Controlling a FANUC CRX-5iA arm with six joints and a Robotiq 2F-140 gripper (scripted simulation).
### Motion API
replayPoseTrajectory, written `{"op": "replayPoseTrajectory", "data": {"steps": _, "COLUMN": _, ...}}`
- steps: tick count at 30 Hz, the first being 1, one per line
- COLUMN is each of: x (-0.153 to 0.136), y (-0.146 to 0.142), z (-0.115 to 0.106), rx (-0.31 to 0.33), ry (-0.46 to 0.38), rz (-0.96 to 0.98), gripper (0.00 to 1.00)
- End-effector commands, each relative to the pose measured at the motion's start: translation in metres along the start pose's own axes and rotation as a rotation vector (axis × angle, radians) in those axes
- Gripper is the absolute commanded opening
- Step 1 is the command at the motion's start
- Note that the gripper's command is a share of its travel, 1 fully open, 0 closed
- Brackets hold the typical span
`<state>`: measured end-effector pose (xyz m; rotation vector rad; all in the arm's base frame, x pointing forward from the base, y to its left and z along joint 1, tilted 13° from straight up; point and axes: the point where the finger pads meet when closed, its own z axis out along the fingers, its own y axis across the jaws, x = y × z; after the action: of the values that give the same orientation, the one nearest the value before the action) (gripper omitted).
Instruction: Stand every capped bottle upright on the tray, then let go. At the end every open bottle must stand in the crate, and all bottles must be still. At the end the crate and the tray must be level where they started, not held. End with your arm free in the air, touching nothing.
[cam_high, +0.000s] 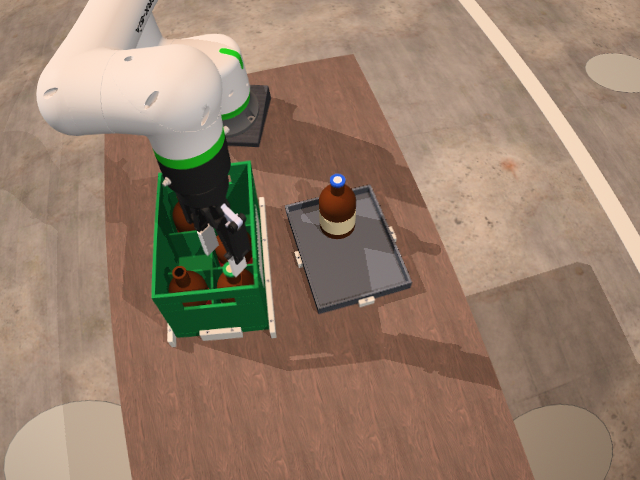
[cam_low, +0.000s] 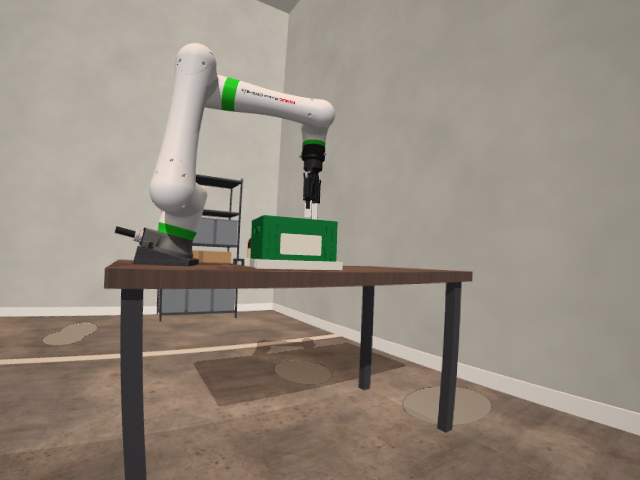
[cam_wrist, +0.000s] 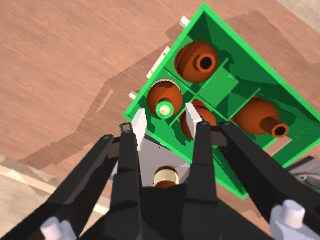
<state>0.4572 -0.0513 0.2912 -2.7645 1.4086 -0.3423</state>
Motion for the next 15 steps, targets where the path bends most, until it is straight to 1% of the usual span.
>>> {"op": "replayPoseTrajectory", "data": {"steps": 1, "x": 0.001, "y": 0.0, "z": 0.0, "rx": 0.0, "ry": 0.0, "rz": 0.0, "gripper": 0.38}}
{"op": "replayPoseTrajectory", "data": {"steps": 9, "x": 0.001, "y": 0.0, "z": 0.0, "rx": 0.0, "ry": 0.0, "rz": 0.0, "gripper": 0.38}}
{"op": "replayPoseTrajectory", "data": {"steps": 15, "x": 0.0, "y": 0.0, "z": 0.011, "rx": 0.0, "ry": 0.0, "rz": 0.0, "gripper": 0.38}}
